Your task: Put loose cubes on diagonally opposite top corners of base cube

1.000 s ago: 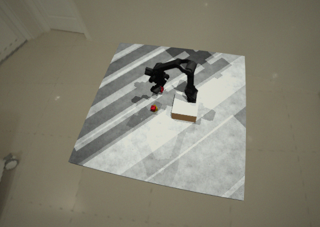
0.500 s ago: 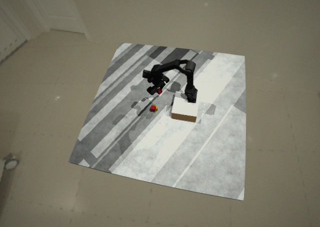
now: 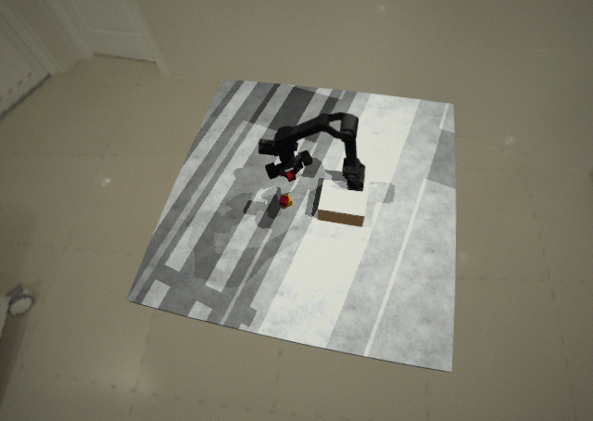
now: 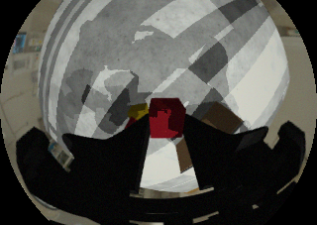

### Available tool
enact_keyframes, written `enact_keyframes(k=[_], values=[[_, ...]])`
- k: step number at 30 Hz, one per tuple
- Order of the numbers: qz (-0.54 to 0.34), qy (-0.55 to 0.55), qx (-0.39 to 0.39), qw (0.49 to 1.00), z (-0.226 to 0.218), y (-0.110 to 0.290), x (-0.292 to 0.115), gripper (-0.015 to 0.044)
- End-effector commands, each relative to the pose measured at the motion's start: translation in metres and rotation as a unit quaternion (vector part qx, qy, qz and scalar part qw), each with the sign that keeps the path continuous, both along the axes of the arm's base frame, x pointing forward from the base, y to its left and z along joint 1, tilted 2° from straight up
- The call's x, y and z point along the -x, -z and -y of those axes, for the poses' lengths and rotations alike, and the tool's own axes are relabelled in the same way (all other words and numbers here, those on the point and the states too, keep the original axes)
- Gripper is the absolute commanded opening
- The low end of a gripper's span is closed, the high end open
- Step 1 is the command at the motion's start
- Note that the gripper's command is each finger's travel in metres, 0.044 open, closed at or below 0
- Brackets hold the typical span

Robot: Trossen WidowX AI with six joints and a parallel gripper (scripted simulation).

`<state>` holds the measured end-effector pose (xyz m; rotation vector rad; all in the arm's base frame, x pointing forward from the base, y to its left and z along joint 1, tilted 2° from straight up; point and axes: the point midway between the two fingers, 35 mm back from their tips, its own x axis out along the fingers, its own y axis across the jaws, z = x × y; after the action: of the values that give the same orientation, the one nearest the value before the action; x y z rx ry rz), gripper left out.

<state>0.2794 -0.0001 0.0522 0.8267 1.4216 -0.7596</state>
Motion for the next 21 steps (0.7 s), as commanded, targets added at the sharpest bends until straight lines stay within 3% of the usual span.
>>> enact_keyframes(k=[1,21], values=[[0.002,0.058,0.000,0.998,-0.010,-0.002,-0.006,0.0105],[-0.005,0.290,-0.009,0.957,-0.050,-0.002,-0.015,0.0105]])
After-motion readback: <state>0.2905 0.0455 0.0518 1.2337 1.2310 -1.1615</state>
